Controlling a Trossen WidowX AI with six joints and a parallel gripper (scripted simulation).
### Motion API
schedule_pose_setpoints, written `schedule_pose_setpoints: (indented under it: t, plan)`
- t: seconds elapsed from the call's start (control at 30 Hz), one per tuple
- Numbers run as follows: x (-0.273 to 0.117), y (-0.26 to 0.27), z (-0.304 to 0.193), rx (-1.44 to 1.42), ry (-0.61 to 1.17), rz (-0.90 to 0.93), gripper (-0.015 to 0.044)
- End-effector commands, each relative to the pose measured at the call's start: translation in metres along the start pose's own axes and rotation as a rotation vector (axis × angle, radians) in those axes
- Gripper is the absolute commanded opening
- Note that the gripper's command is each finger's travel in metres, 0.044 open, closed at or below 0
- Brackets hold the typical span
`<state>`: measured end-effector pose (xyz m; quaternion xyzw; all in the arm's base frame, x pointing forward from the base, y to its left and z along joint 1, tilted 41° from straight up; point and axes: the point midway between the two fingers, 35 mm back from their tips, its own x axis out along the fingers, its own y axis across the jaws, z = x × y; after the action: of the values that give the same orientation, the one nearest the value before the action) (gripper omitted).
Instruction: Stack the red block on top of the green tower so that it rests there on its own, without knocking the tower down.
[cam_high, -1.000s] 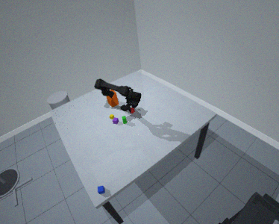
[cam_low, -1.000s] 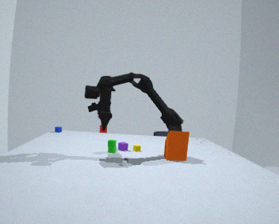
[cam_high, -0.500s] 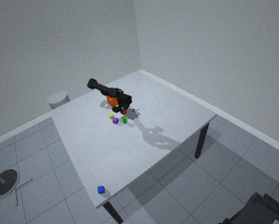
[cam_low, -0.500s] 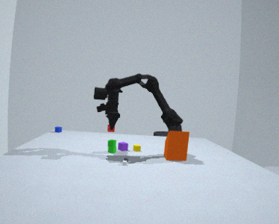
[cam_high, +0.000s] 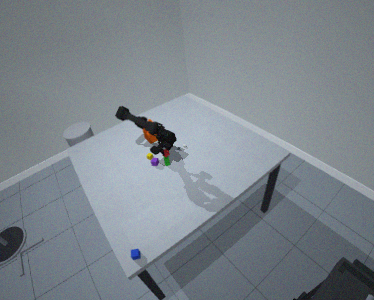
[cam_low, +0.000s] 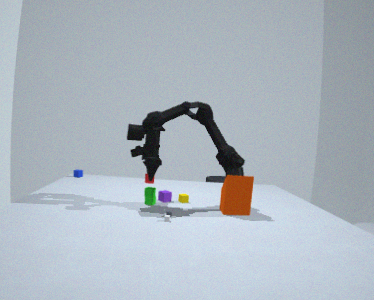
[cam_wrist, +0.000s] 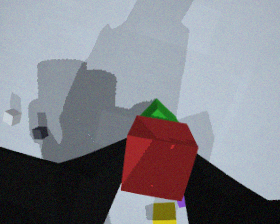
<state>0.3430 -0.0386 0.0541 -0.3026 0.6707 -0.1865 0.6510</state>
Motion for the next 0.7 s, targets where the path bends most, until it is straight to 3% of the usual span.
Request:
schedule_pose_setpoints:
  t: [0.0,0.67]
  plan:
    - [0.0182,-0.0008,-0.0033,-0.002,0.011,-0.005,0.0]
    - [0.0221,-0.0007,-0.0037,-0.002,0.011,-0.005,0.0]
